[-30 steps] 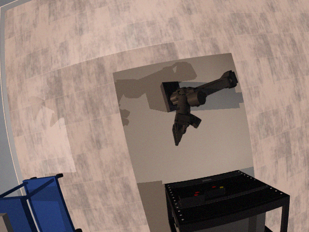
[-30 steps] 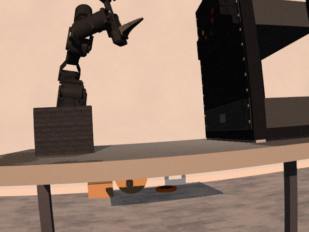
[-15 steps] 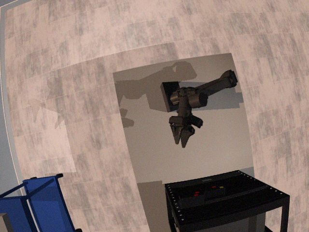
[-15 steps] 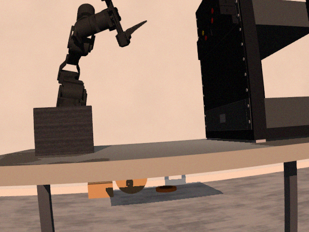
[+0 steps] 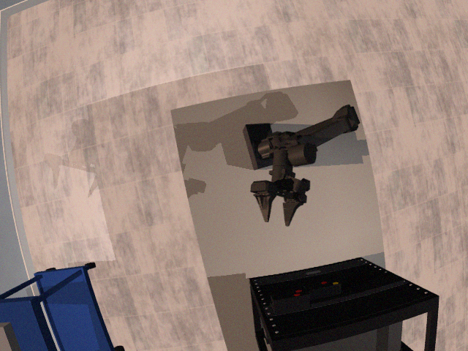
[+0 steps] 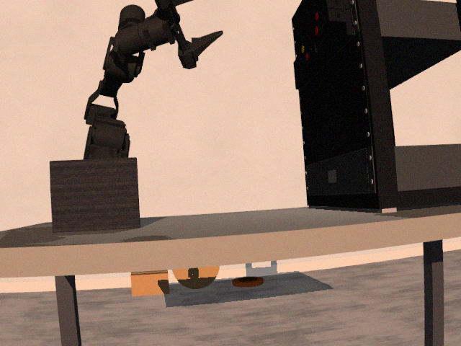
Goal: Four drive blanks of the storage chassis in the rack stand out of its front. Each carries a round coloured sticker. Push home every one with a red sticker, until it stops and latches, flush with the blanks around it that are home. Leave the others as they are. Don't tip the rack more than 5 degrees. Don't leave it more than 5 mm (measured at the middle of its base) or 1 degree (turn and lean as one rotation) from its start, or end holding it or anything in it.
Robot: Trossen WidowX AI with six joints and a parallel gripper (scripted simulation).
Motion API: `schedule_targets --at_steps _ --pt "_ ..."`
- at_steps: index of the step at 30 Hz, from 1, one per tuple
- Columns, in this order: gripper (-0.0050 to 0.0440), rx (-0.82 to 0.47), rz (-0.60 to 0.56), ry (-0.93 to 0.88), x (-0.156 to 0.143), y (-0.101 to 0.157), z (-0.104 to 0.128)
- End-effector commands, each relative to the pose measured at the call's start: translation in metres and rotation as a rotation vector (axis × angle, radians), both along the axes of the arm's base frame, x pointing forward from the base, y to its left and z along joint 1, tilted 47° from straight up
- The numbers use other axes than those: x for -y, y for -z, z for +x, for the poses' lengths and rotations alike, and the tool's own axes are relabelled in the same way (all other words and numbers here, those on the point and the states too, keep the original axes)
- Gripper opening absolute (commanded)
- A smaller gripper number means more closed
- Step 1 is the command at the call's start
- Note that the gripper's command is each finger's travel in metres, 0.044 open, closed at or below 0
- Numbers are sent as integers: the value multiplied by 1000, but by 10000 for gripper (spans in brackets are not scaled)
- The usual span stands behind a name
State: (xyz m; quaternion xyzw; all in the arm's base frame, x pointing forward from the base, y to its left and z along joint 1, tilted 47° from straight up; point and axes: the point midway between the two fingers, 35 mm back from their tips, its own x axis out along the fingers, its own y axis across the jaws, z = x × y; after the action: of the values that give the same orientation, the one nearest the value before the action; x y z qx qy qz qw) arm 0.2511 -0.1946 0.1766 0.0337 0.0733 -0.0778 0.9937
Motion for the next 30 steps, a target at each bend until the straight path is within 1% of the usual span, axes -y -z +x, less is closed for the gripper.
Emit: schedule_targets --at_steps 1,2,3,5,7,11,12,15,16,20,21,22,24,30 --pt "440 36 135 0 -3 -6 5" --pt "440 41 172 1 -4 -7 6" --pt "440 41 172 1 -4 -7 6" --pt "440 50 245 2 -5 -8 7" --pt "440 50 245 2 -5 -8 7" --pt "440 68 392 3 -9 -10 11" --pt "440 68 392 3 -9 -10 11" --pt "440 78 501 5 -12 -11 13" --pt "440 78 501 5 -12 -11 13" --pt "440 90 644 8 -16 -13 16" --pt "440 90 644 8 -16 -13 16" --pt "440 92 680 9 -17 -14 17" --pt "440 92 680 9 -17 -14 17" --pt "440 103 888 14 -22 -17 21"
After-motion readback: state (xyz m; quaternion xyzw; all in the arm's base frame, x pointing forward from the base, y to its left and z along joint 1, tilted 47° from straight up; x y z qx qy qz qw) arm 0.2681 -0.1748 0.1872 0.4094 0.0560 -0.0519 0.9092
